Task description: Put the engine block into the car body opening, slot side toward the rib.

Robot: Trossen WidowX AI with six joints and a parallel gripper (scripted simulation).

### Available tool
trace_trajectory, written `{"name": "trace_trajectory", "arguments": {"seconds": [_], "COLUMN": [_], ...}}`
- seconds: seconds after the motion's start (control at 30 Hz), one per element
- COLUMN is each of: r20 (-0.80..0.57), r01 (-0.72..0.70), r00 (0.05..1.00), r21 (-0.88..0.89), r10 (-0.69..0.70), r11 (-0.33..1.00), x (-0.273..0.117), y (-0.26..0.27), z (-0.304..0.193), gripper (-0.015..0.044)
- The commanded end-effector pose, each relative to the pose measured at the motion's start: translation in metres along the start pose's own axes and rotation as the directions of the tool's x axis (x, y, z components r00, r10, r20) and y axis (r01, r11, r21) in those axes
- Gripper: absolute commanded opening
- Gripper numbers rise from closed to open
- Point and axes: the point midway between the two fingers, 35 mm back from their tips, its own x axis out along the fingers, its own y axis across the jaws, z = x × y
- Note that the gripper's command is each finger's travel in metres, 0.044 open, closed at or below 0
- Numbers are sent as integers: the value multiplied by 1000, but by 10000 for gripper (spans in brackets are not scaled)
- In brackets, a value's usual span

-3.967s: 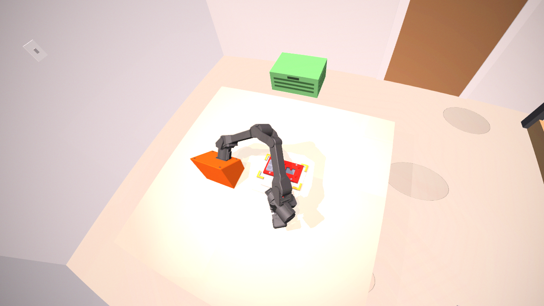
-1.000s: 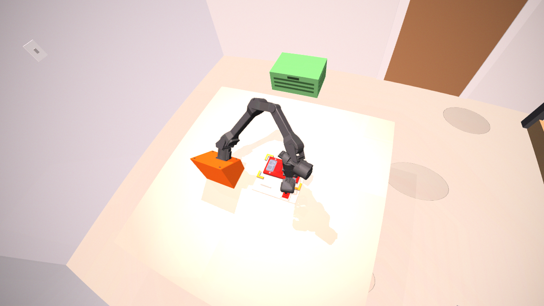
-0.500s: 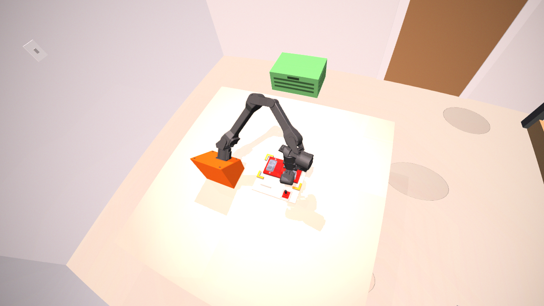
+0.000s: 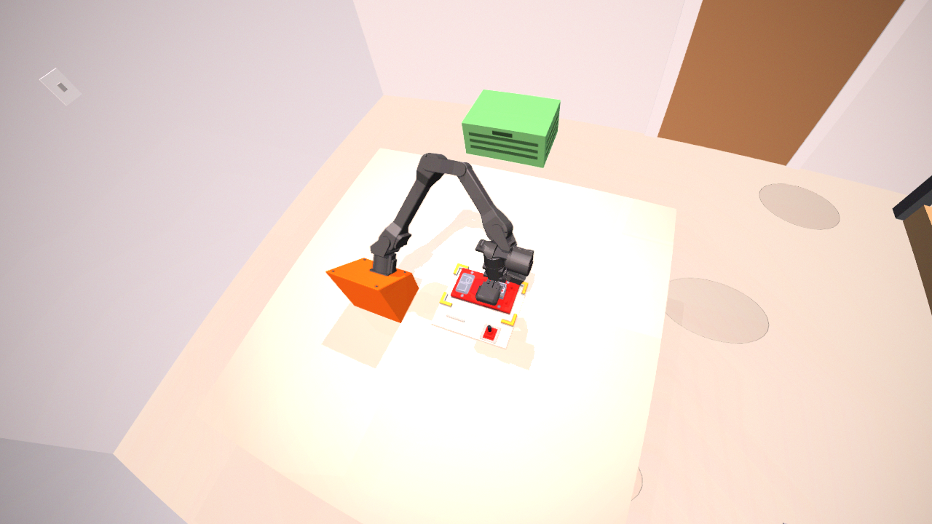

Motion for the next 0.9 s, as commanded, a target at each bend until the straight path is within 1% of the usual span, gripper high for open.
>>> {"name": "trace_trajectory", "arguments": {"seconds": [0.0, 0.17, 0.87], "r20": [4, 4, 4], "r01": [-5, -5, -5], "r00": [1000, 1000, 1000], "r21": [14, 25, 4], "r10": [5, 5, 5], "r11": [1000, 1000, 1000], "x": [1, 1, 1], "y": [4, 4, 4], "z": [-4, -4, -4], "gripper": [26, 157, 158]}}
